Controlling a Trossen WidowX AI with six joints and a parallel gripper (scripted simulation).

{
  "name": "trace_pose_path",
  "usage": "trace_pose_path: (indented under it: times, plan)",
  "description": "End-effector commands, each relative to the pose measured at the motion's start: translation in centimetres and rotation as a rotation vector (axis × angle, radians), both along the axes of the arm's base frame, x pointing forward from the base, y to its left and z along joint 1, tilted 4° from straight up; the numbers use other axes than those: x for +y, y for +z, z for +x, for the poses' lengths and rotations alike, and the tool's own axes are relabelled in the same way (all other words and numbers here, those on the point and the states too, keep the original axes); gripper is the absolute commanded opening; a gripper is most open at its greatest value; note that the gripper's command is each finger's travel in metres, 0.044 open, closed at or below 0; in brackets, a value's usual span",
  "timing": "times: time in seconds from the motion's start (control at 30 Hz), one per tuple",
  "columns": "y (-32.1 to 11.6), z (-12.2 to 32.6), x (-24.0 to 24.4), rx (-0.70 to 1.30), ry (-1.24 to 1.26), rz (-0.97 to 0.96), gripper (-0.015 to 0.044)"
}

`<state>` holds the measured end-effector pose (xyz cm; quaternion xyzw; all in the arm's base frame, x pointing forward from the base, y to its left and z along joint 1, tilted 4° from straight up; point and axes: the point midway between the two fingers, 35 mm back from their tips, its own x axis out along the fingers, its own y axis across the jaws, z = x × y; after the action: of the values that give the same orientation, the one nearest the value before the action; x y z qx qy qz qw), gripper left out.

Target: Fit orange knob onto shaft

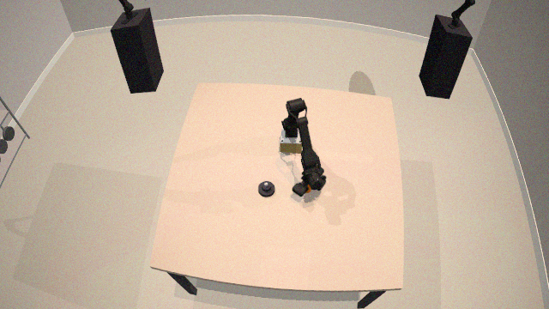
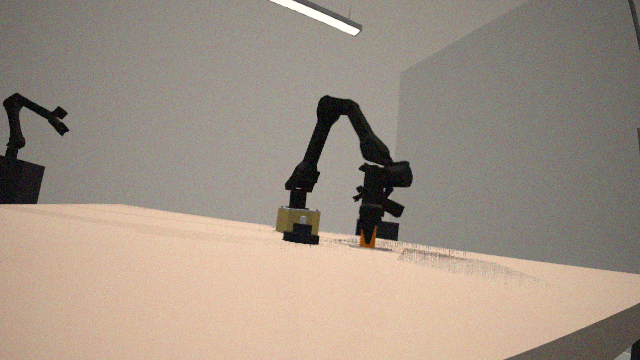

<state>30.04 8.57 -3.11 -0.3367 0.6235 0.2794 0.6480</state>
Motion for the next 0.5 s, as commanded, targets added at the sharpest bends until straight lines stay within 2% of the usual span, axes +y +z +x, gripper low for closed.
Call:
trace_pose_path:
  times: [0.0,0.13,0.47]
  plan:
    - [-0.1,0.0,0.0,0.001,0.004,0.001,0.0111]
    - [0.6,0.1,0.1,0.001,0.004,0.002,0.0006]
    - [3.6,0.4,0.5,0.0,0.004,0.002,0.0]
